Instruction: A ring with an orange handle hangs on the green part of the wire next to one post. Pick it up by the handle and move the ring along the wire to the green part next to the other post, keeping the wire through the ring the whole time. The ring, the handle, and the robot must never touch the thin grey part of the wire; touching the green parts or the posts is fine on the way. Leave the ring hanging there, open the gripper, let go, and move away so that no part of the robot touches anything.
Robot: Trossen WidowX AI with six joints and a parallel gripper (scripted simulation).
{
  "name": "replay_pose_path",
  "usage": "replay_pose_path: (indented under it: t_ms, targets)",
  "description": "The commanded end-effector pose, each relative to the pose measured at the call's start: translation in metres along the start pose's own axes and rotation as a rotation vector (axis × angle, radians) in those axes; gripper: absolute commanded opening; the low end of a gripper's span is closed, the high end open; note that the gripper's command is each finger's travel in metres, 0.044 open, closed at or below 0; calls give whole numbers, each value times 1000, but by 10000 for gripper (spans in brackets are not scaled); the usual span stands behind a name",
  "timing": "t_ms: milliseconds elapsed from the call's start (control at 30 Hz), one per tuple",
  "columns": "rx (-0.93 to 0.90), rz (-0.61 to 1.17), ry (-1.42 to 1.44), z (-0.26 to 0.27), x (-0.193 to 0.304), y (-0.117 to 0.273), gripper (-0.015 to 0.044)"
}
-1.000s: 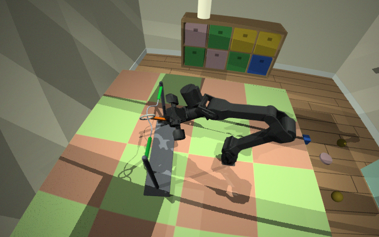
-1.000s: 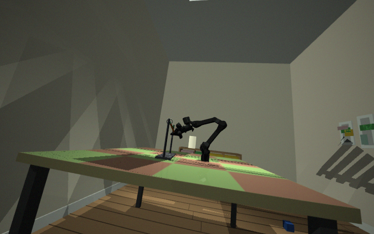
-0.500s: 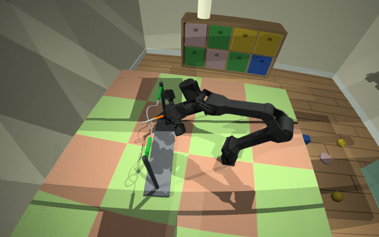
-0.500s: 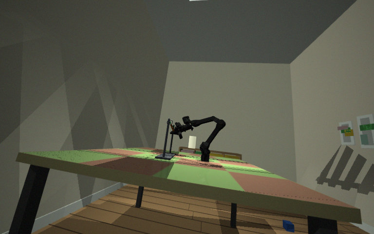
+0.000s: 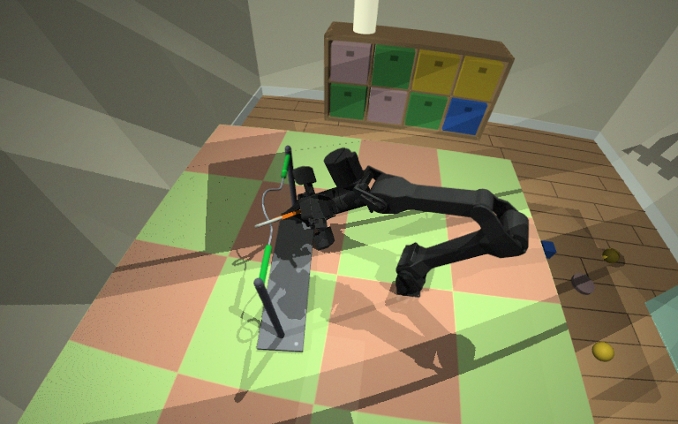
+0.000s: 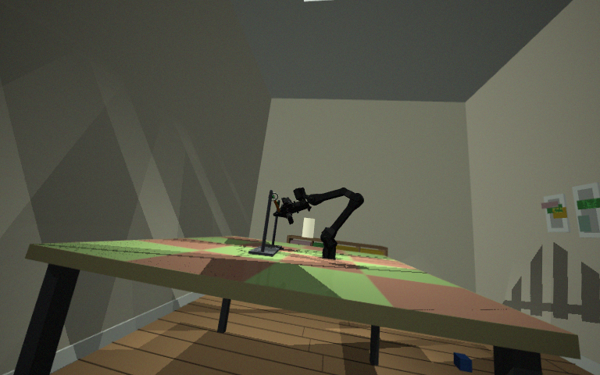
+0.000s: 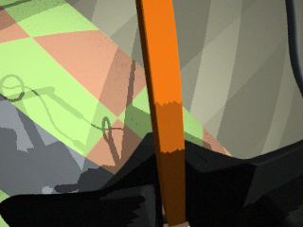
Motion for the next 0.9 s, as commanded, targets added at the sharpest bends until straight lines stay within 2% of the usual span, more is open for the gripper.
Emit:
replay_pose_path:
  t_ms: [0, 867]
  targets:
    - [6, 1, -66, 12, 2, 0, -150]
    - [38, -4, -648, 103, -21, -1, -150]
Point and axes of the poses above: the point midway between the two fingers, 35 mm back from their tips, its own y axis back along the fingers, its own z axis across the jaws, x = y × z, the point moved 6 cm from there along y, back along the fingers, and after that the axes turned 7 degrees about -y, right-handed, at the moved point
